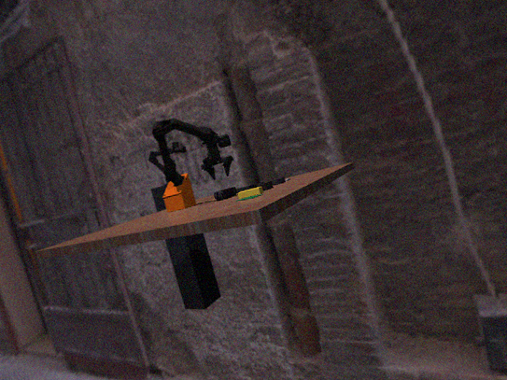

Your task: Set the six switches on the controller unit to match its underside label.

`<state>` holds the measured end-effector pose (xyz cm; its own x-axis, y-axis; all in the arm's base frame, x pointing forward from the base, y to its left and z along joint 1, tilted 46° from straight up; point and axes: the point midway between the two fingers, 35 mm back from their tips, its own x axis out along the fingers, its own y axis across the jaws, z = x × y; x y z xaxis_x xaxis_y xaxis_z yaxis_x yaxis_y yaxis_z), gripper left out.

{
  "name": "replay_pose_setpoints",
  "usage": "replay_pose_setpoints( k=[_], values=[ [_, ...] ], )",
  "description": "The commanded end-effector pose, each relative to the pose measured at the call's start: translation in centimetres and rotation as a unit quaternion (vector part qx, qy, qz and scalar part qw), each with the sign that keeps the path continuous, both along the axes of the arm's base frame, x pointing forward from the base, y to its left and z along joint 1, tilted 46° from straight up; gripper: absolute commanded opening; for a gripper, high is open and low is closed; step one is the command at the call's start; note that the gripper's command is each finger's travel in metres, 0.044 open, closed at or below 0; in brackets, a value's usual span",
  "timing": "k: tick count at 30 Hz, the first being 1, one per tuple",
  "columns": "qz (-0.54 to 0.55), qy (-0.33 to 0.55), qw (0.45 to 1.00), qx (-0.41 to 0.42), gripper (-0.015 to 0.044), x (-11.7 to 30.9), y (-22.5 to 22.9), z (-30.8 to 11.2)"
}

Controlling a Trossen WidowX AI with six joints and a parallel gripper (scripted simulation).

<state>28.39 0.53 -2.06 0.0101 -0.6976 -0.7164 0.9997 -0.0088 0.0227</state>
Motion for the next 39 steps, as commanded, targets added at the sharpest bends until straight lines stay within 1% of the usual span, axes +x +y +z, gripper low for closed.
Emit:
replay_pose_setpoints(
  k=[1, 18, 32, 39],
  values=[
    [-0.006, 0.002, 1.000, 0.002, 0.0440, -0.18, 0.26, 0.31],
    [-0.006, 0.002, 1.000, 0.002, 0.0000, -0.18, 0.26, 0.31],
    [-0.006, 0.002, 1.000, 0.002, 0.0000, -0.18, 0.26, 0.31],
    [-0.004, 0.003, 1.000, -0.001, 0.0184, -0.14, 0.20, 0.32]
  ],
)
